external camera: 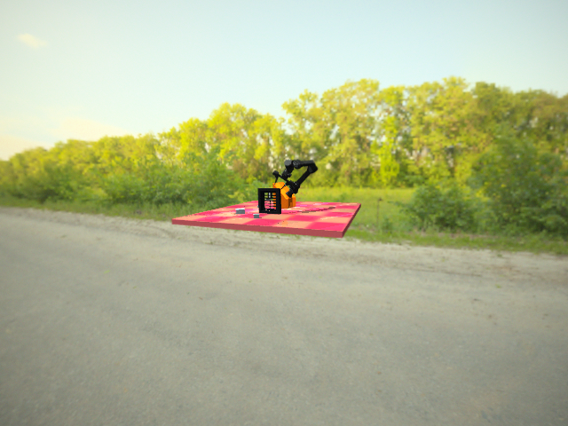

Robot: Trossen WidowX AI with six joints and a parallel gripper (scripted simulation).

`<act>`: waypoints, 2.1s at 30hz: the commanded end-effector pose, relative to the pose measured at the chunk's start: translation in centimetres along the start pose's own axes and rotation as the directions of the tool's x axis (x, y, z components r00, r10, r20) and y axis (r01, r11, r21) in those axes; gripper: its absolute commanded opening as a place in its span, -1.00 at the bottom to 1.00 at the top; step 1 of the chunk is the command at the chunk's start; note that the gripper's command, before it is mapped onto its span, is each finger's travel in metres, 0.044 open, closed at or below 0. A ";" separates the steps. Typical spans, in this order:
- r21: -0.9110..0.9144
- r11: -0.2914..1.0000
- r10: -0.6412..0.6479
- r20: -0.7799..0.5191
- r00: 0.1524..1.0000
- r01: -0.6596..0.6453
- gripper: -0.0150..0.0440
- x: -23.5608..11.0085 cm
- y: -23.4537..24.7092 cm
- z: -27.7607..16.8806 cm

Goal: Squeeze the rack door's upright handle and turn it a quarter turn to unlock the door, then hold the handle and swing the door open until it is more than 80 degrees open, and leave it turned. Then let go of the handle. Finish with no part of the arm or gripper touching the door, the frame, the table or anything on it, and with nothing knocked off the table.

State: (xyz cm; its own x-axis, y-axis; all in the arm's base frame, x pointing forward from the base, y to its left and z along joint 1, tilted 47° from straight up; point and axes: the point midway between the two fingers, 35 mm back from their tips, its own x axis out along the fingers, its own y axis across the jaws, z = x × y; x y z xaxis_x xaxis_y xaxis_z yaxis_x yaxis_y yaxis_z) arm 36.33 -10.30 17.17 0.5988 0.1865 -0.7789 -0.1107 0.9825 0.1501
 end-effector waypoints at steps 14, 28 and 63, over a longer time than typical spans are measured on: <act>0.256 0.959 0.199 -0.306 0.931 -0.121 0.52 1.8 -5.5 -7.6; 0.490 0.827 0.462 -0.313 0.830 -0.276 0.52 1.2 -7.5 -10.4; 0.579 0.747 0.555 -0.271 0.786 -0.328 0.52 3.9 -6.3 -12.2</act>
State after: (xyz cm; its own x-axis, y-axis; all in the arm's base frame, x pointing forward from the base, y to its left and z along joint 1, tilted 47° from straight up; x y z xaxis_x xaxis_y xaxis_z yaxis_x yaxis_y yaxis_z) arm 29.60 -16.15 6.07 0.1938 0.6915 -0.6959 0.1792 0.6725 0.7181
